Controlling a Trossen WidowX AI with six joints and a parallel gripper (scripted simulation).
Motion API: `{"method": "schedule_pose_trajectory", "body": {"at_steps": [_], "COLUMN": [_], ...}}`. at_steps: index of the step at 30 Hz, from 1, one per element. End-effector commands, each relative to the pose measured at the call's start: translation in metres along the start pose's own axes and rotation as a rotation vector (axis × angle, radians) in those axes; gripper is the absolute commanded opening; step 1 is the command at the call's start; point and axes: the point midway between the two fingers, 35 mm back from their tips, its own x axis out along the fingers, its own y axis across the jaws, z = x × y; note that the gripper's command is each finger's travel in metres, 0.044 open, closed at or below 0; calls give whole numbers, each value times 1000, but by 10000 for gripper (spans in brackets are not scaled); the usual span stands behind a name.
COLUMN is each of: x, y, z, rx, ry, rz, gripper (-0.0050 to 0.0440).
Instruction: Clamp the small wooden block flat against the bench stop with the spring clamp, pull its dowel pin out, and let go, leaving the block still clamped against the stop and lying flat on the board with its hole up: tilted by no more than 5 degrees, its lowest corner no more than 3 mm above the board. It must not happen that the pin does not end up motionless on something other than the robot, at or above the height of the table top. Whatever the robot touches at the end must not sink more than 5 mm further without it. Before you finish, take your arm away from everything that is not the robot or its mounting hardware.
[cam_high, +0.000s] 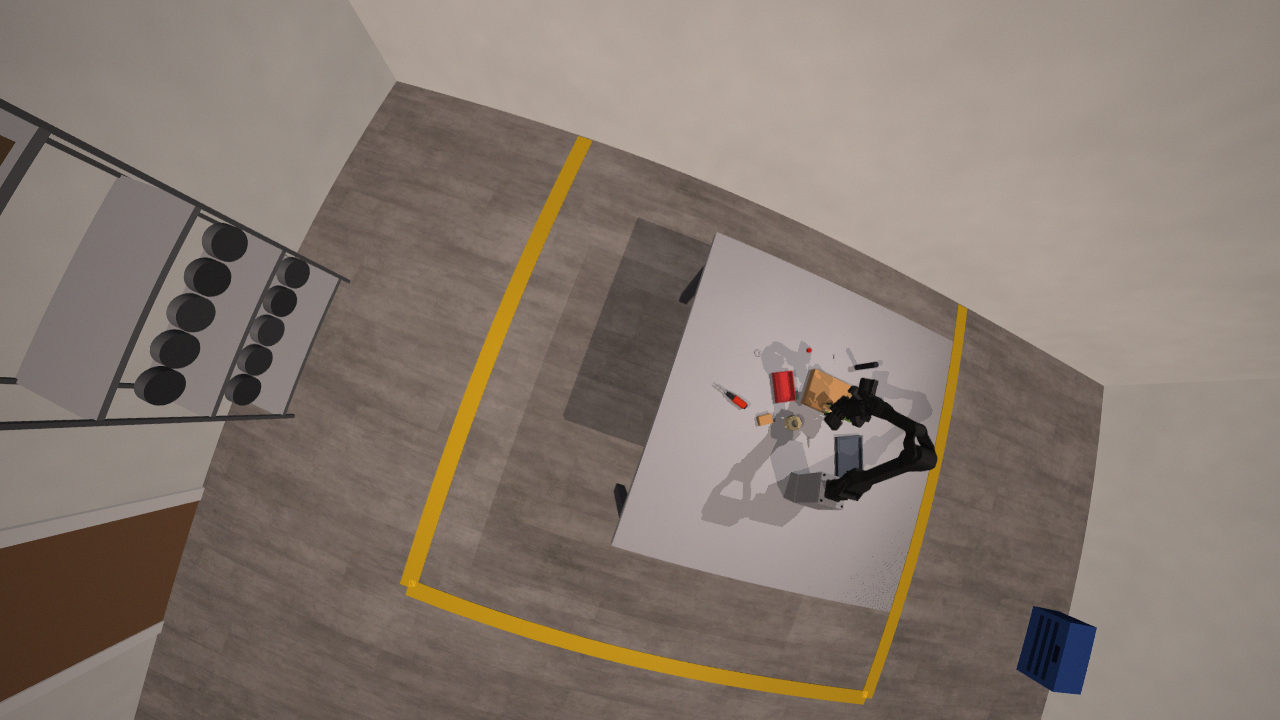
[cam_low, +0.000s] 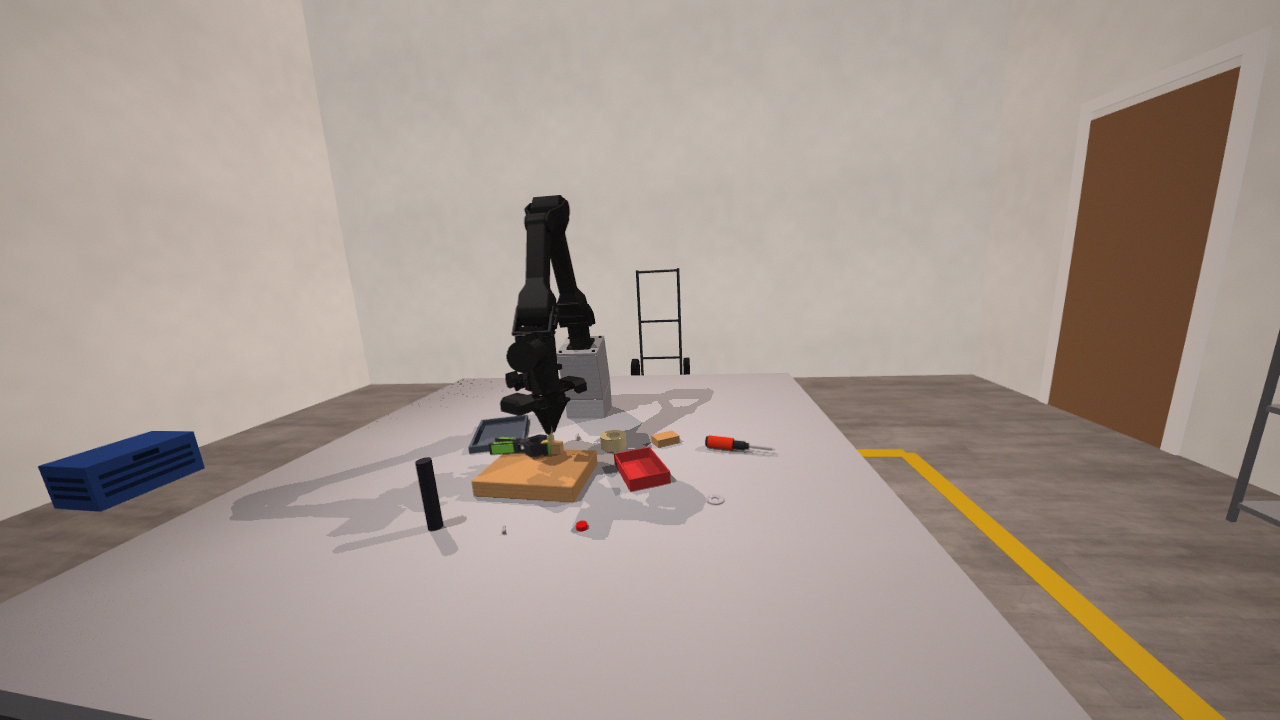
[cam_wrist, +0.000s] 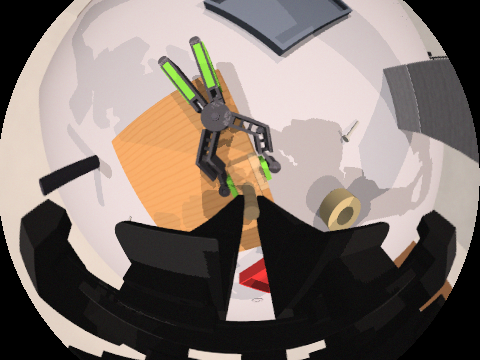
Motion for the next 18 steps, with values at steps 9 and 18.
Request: {"method": "schedule_pose_trajectory", "body": {"at_steps": [9,18], "x": [-2,-3], "y": [0,0], "z": [0,0], "rx": [225,256], "ry": [1,1], "rz": [1,1], "gripper": [0,0]}}
